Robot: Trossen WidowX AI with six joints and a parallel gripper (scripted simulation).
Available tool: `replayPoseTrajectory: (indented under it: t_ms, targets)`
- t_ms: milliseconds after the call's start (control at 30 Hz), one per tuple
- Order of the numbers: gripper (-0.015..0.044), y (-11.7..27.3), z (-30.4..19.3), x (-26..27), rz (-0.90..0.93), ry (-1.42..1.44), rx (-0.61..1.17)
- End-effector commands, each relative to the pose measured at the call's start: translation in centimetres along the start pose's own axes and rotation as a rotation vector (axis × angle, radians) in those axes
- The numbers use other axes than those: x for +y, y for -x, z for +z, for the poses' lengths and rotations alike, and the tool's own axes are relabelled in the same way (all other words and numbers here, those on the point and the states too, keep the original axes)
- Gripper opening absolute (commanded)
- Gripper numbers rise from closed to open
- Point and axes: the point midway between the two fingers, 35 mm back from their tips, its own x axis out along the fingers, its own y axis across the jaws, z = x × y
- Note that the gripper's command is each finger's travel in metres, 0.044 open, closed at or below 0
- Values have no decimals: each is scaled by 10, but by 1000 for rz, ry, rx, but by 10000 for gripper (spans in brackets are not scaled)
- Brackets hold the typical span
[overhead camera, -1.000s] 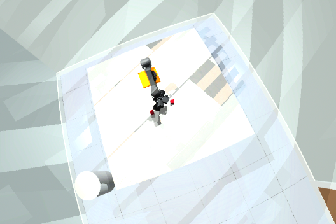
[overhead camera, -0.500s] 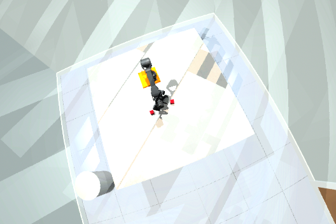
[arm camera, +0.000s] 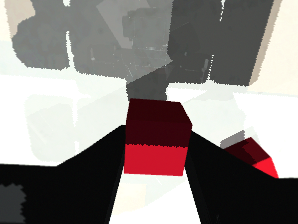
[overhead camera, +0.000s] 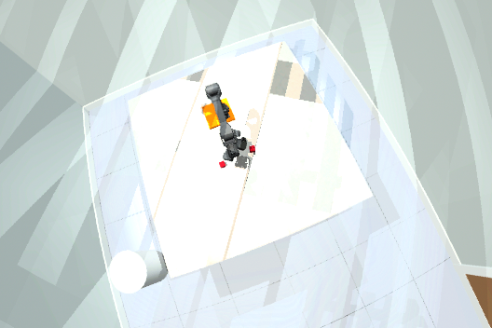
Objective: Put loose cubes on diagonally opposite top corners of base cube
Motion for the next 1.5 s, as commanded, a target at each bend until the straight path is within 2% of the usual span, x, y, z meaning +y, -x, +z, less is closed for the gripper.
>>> replayPoseTrajectory:
  t_ms: [0, 533, 667, 1467]
  targets:
    - [105, 14, 1, -2, -11, 2, -3]
    - [105, 64, -2, 3, -10, 2, -3]
    - [105, 66, -2, 4, -10, -18, -3]
    - [105, 51, 33, 7, -7, -743, -11]
